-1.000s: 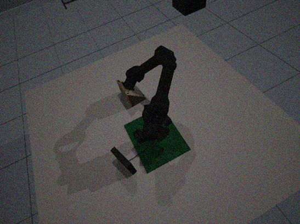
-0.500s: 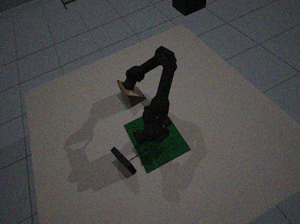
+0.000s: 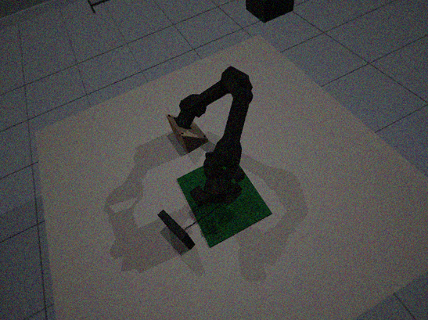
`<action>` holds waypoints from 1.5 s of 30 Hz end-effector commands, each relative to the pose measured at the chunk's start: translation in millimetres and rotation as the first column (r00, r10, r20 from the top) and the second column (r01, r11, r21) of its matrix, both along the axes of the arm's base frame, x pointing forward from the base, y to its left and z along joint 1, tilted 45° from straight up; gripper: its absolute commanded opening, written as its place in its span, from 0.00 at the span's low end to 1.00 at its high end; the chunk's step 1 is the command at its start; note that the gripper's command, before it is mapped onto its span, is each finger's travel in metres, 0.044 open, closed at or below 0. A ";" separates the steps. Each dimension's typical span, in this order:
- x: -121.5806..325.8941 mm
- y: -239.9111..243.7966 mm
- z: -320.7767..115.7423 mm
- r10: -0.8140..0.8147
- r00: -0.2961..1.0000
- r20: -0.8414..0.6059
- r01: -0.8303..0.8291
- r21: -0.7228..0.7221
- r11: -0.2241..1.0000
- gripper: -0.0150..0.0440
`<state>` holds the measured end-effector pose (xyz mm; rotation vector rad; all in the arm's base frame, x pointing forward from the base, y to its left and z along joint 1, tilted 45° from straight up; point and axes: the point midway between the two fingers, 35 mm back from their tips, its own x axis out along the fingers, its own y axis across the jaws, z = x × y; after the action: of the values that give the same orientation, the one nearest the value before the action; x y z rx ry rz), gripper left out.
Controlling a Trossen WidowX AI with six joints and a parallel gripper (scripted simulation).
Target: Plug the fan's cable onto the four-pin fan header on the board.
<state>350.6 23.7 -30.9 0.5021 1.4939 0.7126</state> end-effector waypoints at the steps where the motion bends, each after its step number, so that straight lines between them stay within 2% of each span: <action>1: 0.0 0.0 0.0 0.000 1.000 0.000 0.000 0.000 1.000 0.30; 10: 0.0 0.0 0.0 0.000 1.000 0.000 0.000 0.000 1.000 0.69; 13: 0.5 -2.2 2.0 0.000 1.000 0.000 0.000 0.000 1.000 0.69; 17: 3.6 -36.8 36.7 0.000 1.000 -0.004 0.000 -0.001 1.000 0.69; 21: 3.5 -39.0 39.0 0.000 1.000 -0.005 0.000 -0.001 1.000 0.69; 36: 105.7 -5.7 66.4 0.000 1.000 0.001 0.000 0.001 1.000 0.69; 45: 113.6 0.2 69.2 0.000 1.000 0.002 0.000 0.002 1.000 0.69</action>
<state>463.2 23.0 39.2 0.4906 1.4863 0.7182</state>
